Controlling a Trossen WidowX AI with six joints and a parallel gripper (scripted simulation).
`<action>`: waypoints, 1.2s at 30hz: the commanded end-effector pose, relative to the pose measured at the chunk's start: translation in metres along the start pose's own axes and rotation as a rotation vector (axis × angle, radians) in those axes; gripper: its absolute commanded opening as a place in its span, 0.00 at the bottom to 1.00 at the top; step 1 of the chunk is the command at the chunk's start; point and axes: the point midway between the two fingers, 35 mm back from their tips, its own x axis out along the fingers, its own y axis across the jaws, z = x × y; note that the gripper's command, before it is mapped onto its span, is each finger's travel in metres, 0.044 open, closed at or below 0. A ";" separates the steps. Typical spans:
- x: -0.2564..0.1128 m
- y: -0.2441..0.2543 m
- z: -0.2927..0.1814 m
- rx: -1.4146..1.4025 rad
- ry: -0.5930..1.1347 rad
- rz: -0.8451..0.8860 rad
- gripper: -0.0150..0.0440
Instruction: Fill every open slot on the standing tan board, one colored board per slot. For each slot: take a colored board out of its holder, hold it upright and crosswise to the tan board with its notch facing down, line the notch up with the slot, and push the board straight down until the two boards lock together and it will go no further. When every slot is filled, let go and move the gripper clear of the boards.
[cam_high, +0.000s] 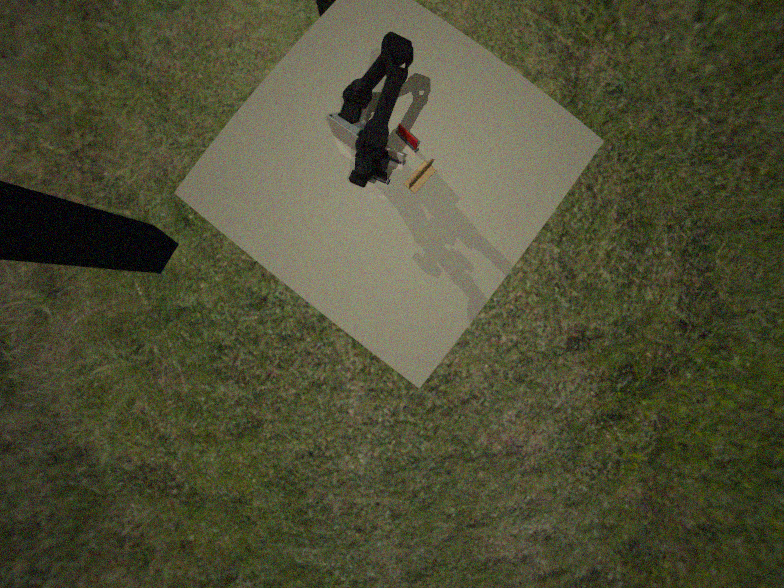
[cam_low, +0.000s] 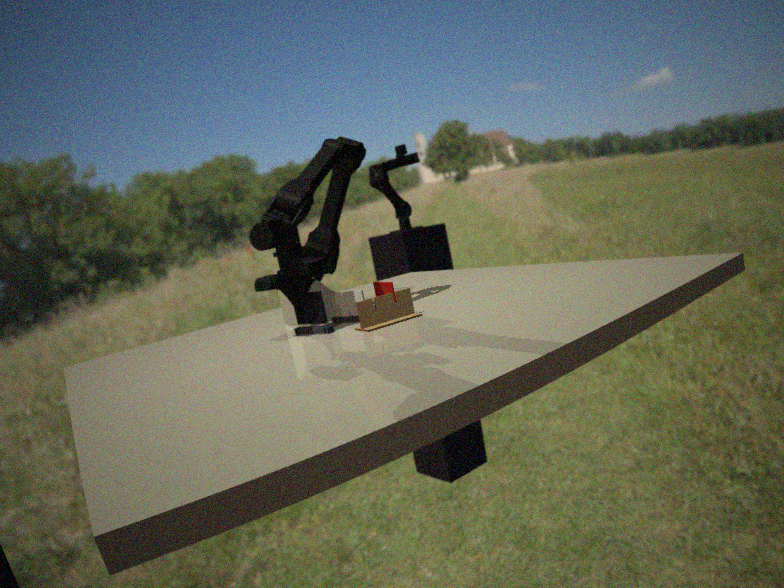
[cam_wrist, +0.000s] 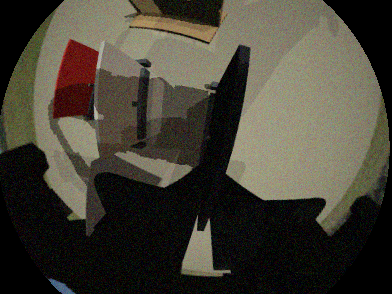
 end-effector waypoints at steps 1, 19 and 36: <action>-0.011 -0.002 0.001 -0.009 -0.003 -0.010 0.25; -0.048 -0.002 0.001 -0.008 -0.002 -0.010 0.25; -0.074 -0.001 0.003 -0.002 0.001 -0.012 0.25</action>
